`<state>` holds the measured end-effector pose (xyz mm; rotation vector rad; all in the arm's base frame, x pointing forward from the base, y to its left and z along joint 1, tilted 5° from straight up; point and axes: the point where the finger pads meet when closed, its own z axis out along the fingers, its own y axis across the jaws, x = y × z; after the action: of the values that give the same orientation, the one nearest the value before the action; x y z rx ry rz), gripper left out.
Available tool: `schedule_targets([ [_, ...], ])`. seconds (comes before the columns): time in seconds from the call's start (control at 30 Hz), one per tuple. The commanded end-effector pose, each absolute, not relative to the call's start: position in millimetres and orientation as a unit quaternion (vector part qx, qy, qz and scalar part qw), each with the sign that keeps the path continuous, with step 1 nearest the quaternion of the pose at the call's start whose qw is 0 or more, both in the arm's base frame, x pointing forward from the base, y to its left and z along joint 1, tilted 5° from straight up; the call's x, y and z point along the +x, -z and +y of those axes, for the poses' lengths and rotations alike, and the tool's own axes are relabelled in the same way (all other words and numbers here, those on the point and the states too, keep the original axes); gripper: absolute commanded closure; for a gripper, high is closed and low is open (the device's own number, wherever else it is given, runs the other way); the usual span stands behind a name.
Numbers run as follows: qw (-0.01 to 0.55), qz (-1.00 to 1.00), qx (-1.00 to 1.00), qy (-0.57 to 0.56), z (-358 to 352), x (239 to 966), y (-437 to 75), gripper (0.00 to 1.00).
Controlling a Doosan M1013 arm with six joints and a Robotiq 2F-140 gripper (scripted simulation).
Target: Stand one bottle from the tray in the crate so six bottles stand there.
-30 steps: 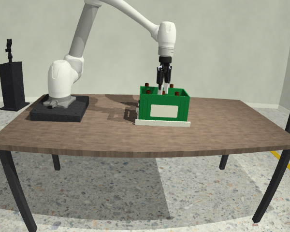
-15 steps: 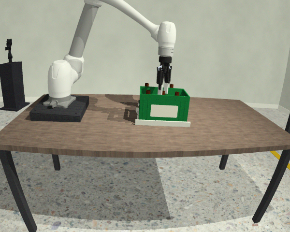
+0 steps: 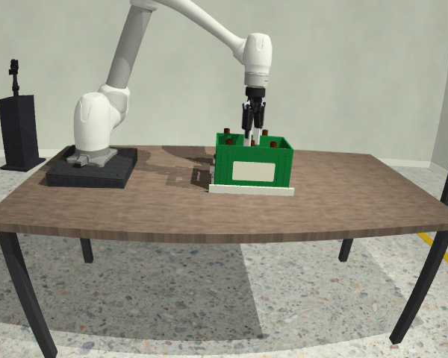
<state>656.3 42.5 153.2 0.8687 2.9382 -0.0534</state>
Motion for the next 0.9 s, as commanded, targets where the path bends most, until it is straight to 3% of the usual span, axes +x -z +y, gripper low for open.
schedule_targets([
  [0.0,0.039,0.958,0.283,0.017,42.5,656.3,-153.3,0.62],
  [0.87,0.039,0.958,0.283,0.017,43.0,655.8,-162.0,0.62],
])
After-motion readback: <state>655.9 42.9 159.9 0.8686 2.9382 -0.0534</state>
